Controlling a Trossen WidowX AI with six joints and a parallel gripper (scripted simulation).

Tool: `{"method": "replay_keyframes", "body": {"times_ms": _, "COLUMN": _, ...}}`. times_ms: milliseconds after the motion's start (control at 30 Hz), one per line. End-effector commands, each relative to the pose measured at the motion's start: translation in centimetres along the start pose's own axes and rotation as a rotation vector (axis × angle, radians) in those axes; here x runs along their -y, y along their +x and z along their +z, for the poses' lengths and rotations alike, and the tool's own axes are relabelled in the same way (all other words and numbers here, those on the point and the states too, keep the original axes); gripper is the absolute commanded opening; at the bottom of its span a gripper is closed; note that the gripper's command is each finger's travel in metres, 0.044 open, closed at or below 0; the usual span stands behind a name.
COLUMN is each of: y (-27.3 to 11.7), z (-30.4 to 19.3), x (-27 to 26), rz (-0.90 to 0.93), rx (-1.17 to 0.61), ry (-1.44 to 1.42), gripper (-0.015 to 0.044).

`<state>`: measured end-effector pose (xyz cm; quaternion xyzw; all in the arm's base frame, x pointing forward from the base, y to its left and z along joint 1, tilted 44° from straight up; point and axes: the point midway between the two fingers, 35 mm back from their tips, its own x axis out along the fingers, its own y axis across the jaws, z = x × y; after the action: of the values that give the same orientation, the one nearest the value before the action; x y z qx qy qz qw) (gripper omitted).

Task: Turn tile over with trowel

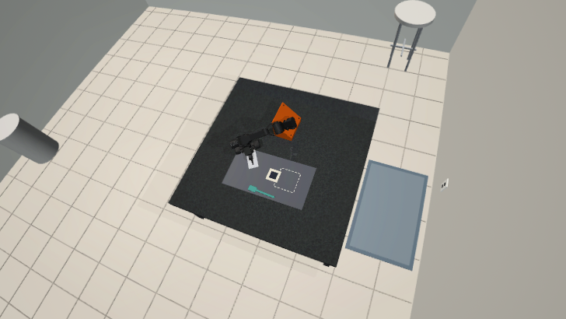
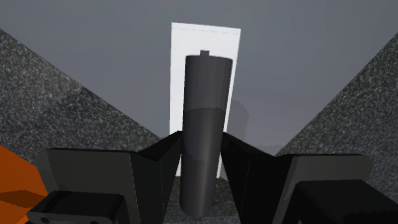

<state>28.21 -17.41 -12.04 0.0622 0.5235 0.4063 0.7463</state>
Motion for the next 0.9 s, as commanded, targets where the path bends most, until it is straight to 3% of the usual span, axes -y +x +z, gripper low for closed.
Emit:
{"method": "replay_keyframes", "body": {"times_ms": 0, "y": 0.05, "z": 0.09, "x": 0.02, "rz": -0.001, "rx": 0.002, "ry": -0.071, "gripper": 0.0130}}
{"method": "replay_keyframes", "body": {"times_ms": 333, "y": 0.05, "z": 0.09, "x": 0.02, "rz": -0.001, "rx": 0.002, "ry": -0.071, "gripper": 0.0130}}
{"method": "replay_keyframes", "body": {"times_ms": 533, "y": 0.05, "z": 0.09, "x": 0.02, "rz": -0.001, "rx": 0.002, "ry": -0.071, "gripper": 0.0270}}
{"method": "replay_keyframes", "body": {"times_ms": 867, "y": 0.05, "z": 0.09, "x": 0.02, "rz": -0.001, "rx": 0.002, "ry": -0.071, "gripper": 0.0270}}
